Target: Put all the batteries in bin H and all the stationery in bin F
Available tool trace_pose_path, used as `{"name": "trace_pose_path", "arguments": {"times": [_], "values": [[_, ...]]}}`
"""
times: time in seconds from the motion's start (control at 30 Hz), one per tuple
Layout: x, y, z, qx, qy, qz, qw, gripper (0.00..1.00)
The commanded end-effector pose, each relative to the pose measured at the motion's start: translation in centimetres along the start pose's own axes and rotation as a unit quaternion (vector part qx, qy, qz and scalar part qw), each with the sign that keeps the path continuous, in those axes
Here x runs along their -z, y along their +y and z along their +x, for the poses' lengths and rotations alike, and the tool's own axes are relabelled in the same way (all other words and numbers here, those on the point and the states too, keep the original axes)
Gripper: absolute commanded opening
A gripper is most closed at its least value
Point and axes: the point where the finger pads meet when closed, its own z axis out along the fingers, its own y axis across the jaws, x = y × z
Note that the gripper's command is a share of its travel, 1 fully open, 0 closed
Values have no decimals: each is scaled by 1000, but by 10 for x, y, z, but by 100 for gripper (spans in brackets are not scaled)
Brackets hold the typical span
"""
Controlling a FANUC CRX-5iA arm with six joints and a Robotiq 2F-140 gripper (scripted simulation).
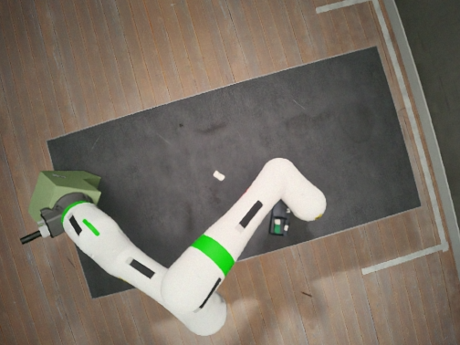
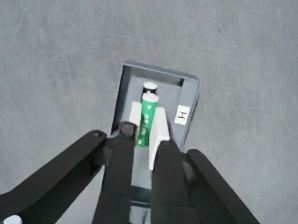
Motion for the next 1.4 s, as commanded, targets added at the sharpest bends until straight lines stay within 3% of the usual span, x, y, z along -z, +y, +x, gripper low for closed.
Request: {"name": "trace_pose_path", "arguments": {"times": [0.0, 0.83, 1.3, 1.33, 1.37], "values": [[0, 0, 0, 0, 0, 0, 1000, 15], [-37, 0, 0, 0, 0, 0, 1000, 15], [-37, 0, 0, 0, 0, 0, 1000, 15], [-37, 0, 0, 0, 0, 0, 1000, 26], [-37, 0, 0, 0, 0, 0, 1000, 26]]}}
